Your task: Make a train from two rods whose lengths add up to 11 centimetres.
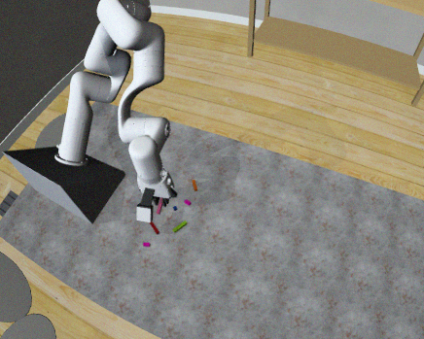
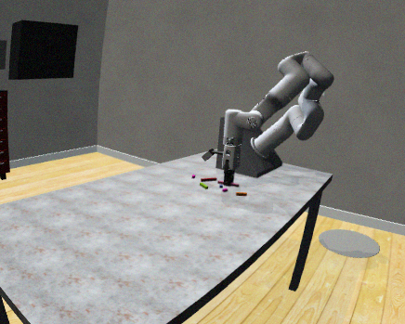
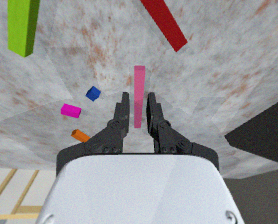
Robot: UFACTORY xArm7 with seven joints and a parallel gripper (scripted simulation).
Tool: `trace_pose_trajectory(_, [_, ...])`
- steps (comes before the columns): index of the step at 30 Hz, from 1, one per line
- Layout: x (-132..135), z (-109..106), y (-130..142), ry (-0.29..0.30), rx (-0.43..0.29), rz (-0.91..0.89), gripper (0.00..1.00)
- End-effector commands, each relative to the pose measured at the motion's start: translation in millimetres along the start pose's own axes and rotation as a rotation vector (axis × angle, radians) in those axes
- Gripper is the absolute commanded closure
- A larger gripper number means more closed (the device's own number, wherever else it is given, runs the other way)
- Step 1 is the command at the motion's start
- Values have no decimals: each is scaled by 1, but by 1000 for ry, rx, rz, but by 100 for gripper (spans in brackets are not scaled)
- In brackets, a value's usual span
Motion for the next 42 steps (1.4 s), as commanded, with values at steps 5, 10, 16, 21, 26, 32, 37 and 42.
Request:
trace_pose_trajectory(5, [-1, -1, -1, -3, 3, 1, 76])
trace_pose_trajectory(10, [-1, -1, -1, -3, 3, 1, 96])
trace_pose_trajectory(16, [-1, -1, -1, -3, 3, 1, 96])
trace_pose_trajectory(21, [-1, -1, -1, -3, 3, 1, 96])
trace_pose_trajectory(26, [-1, -1, -1, -3, 3, 1, 96])
trace_pose_trajectory(32, [-1, -1, -1, -3, 3, 1, 96])
trace_pose_trajectory(37, [-1, -1, -1, -3, 3, 1, 96])
trace_pose_trajectory(42, [-1, -1, -1, -3, 3, 1, 96])
Point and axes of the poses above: the point where the finger pads meet when closed, its own z axis out along the fingers, its own x axis across the jaws, y = z × x, the point moved 8 cm from there along -z, back along the fingers, and after that the axes turned 1 degree about -z, right-handed, at the moved point
